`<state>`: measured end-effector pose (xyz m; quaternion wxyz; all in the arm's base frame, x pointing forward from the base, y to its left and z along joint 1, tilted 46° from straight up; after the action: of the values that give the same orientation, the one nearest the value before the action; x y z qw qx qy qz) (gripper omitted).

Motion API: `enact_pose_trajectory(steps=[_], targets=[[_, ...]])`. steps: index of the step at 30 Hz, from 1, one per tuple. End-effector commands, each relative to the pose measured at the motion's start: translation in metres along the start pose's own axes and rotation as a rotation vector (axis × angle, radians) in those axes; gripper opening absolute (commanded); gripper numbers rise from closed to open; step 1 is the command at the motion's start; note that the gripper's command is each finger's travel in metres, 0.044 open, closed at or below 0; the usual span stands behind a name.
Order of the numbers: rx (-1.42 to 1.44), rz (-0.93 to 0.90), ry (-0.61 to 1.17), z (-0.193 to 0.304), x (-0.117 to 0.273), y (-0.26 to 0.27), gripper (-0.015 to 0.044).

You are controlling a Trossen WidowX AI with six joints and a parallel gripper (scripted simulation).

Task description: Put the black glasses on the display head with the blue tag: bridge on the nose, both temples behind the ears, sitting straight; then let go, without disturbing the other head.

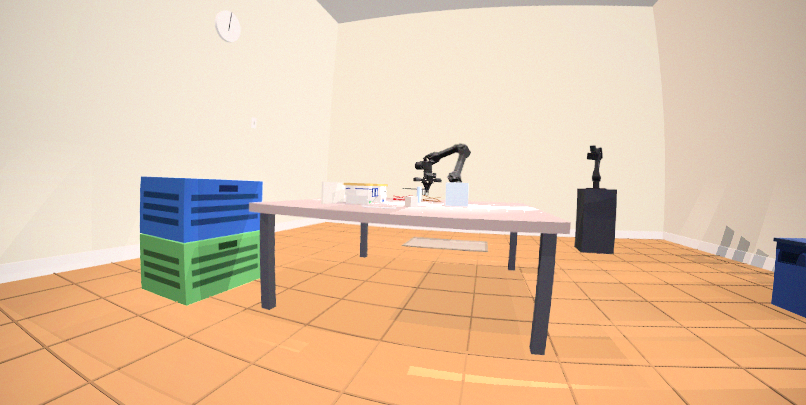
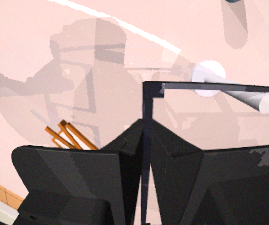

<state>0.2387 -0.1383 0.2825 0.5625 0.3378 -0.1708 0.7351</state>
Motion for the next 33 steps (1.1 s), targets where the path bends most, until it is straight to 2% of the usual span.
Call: enact_pose_trajectory(steps=[1,8,20,33], targets=[[0.0,-0.003,-0.002,-0.003,-0.001,0.0,0.0],[-0.001,-0.003,-0.004,-0.005,0.004,0.0,0.0],[0.001,-0.003,-0.006,-0.01,0.057,0.001,0.0],[-0.248,0.003,-0.025,-0.024,0.055,-0.02,0.0]])
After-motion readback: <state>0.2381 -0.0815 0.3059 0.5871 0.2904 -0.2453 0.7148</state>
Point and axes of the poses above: the point midway between the two fingers, 35 mm back from their tips, its own x axis back along the fingers, its own y axis across the jaws, z = x × y, the point moved 5 cm from there along x, back along the fingers, and after that the axes turned 14 degrees about -x, right-handed, at the moved point
